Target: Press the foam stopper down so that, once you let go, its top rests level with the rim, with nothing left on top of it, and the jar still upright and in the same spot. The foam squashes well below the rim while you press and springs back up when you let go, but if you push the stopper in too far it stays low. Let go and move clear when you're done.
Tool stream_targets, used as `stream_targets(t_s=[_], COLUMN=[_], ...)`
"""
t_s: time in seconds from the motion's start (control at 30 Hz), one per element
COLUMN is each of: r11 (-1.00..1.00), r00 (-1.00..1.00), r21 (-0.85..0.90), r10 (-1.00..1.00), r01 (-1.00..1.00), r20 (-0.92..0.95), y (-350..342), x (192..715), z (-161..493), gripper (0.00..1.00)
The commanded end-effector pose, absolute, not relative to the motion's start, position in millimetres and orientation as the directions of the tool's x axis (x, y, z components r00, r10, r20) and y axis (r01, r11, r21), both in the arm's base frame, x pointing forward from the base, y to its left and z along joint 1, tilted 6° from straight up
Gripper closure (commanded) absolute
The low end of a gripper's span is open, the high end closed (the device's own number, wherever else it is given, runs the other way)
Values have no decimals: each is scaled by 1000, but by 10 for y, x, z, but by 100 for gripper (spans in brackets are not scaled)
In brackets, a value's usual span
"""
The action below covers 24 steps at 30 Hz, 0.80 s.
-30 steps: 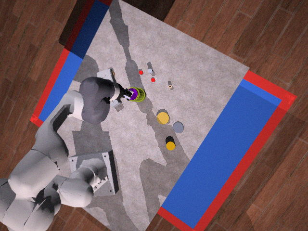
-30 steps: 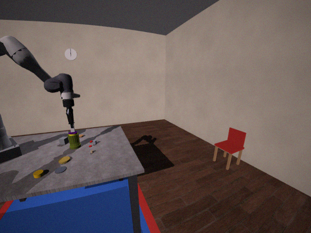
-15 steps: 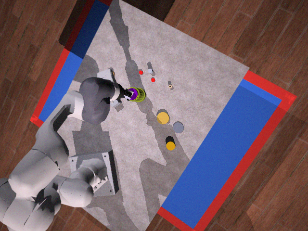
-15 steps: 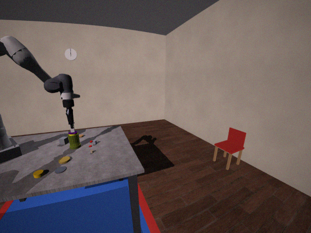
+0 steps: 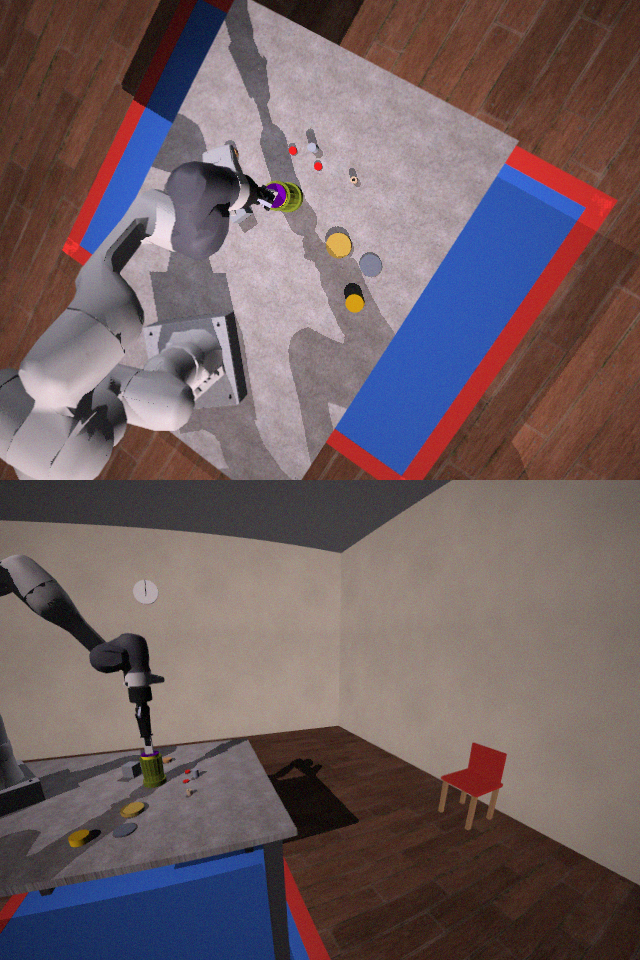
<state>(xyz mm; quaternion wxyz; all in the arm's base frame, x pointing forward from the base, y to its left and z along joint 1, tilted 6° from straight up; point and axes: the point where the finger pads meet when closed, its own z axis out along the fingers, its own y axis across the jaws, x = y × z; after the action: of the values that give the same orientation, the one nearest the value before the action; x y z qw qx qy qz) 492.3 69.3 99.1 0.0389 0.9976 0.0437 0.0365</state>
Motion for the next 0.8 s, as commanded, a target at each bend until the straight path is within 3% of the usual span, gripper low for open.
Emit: stream_targets(t_s=[0.0, 0.77], r11=[-993, -993], r00=[994, 994], r21=[80, 80], r10=[89, 89], r01=[83, 83], r20=[68, 68], y=[674, 657], x=[4911, 4873], z=[953, 845], gripper=[100, 100])
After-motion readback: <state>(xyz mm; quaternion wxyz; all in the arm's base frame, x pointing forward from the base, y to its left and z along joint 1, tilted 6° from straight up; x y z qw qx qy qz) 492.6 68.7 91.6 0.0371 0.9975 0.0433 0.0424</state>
